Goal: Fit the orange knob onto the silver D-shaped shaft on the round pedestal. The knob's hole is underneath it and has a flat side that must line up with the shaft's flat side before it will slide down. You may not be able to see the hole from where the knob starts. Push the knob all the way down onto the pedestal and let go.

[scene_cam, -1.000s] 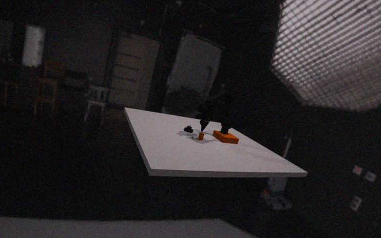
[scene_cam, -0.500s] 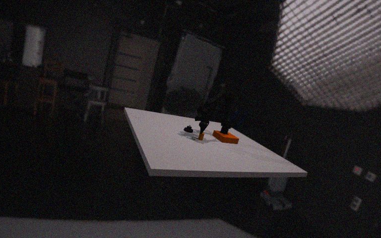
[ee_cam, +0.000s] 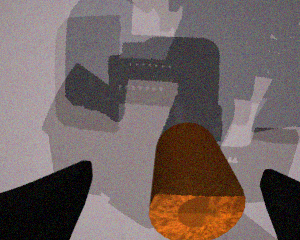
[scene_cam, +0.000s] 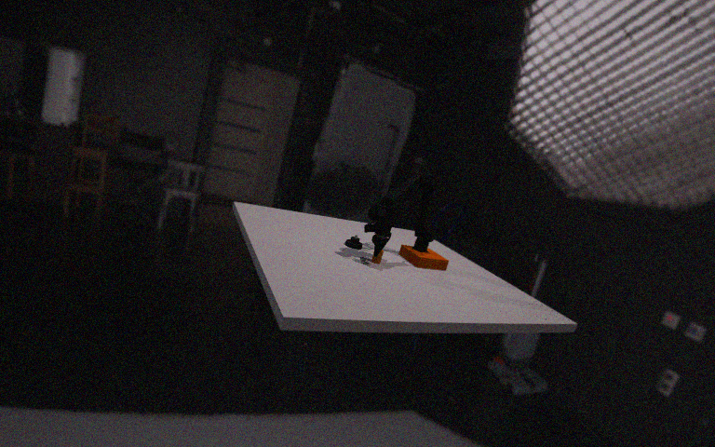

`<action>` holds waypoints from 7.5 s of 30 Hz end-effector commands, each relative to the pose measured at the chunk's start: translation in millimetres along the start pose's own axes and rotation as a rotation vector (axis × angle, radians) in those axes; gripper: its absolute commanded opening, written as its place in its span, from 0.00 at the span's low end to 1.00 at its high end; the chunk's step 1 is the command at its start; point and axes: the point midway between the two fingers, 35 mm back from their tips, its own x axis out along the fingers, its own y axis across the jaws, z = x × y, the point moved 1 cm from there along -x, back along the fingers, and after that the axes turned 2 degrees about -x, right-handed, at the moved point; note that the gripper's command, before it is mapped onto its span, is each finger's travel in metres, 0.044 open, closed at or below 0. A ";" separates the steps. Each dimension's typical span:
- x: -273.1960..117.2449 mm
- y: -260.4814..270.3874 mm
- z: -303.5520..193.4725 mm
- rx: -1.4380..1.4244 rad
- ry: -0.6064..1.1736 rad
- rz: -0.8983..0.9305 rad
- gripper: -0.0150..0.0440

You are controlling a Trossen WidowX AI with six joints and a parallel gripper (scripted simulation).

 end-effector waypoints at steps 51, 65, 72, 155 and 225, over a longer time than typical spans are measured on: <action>-47.3 2.8 -2.0 0.001 0.011 -0.025 0.25; -111.2 -0.6 -10.6 -0.001 0.012 -0.019 0.25; -112.3 -3.9 -10.6 -0.002 0.012 0.023 0.25; -189.2 -64.7 -17.3 0.004 -0.020 1.001 0.25; -39.3 -21.3 -13.6 -0.002 0.014 -0.008 0.25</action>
